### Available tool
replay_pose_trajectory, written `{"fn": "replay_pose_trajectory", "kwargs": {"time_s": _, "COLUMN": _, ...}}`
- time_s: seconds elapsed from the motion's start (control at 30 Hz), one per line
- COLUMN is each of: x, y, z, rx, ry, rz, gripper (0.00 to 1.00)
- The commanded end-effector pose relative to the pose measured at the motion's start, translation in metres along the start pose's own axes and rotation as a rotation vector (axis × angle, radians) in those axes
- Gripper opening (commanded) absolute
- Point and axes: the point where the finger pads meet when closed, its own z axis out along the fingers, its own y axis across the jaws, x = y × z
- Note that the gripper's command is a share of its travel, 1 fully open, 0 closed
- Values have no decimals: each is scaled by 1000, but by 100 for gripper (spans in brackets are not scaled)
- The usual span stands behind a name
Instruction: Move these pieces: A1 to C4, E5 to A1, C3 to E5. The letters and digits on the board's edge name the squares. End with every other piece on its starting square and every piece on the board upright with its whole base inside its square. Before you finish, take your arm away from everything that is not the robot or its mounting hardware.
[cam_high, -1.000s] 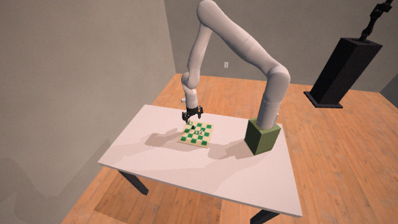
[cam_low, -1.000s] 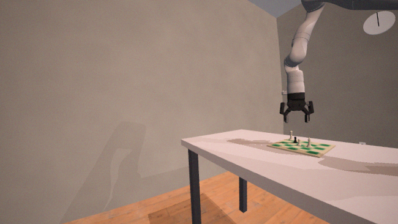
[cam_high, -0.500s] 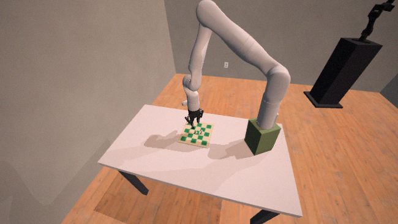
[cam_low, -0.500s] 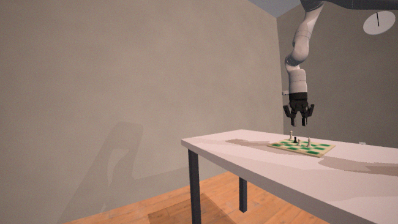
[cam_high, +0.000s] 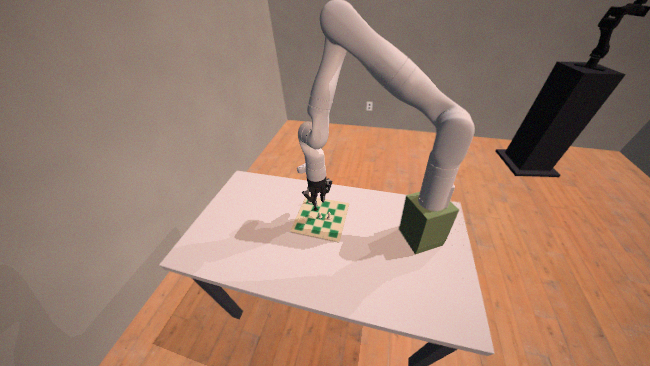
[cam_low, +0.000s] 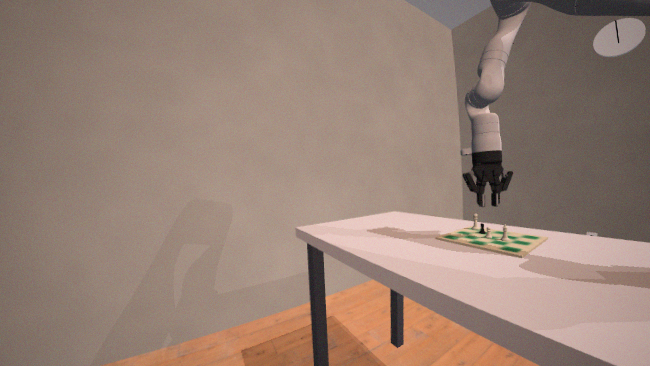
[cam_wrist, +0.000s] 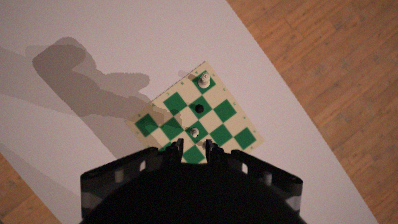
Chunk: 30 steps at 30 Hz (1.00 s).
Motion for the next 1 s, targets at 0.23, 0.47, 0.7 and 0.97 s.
{"fn": "replay_pose_trajectory", "kwargs": {"time_s": 0.23, "x": 0, "y": 0, "z": -1, "rx": 1, "ry": 1, "rz": 0, "gripper": 34}}
{"fn": "replay_pose_trajectory", "kwargs": {"time_s": 0.47, "x": 0, "y": 0, "z": 0, "rx": 1, "ry": 1, "rz": 0, "gripper": 34}}
{"fn": "replay_pose_trajectory", "kwargs": {"time_s": 0.7, "x": 0, "y": 0, "z": 2, "rx": 1, "ry": 1, "rz": 0, "gripper": 34}}
{"fn": "replay_pose_trajectory", "kwargs": {"time_s": 0.97, "x": 0, "y": 0, "z": 10, "rx": 1, "ry": 2, "rz": 0, "gripper": 34}}
